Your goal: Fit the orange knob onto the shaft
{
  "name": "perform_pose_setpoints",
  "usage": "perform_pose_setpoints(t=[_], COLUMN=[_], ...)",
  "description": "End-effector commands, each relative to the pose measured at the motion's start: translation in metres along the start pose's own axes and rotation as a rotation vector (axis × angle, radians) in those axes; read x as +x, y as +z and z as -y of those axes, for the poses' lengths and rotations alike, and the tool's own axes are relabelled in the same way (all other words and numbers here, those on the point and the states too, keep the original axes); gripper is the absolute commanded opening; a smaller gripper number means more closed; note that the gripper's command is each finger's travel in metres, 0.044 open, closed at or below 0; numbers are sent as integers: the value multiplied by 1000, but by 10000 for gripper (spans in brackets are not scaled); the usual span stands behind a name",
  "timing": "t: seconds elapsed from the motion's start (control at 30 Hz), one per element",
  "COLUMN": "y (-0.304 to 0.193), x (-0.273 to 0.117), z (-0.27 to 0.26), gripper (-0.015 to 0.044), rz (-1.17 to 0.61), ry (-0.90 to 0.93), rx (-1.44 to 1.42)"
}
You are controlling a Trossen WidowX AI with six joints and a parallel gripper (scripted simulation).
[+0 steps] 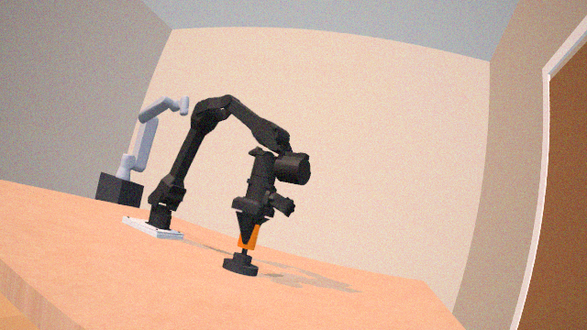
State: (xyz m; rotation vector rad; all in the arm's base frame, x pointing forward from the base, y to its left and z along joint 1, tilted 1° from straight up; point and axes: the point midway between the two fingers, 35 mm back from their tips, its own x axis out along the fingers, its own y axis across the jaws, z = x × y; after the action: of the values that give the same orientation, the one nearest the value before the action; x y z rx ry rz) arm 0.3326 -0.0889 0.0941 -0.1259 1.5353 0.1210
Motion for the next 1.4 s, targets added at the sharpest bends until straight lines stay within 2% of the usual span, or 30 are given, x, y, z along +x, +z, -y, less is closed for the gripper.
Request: perform_pose_setpoints(t=[0.0,0.17,0.37,1.37], y=[-3,-5,-5,1], x=[0,-3,0,0], z=[-1,-2,-2,1], gripper=[0,0,0,0], rz=[-5,-5,-5,-4], ry=[-1,-1,0,0], rx=[-6,-32,-216,-216])
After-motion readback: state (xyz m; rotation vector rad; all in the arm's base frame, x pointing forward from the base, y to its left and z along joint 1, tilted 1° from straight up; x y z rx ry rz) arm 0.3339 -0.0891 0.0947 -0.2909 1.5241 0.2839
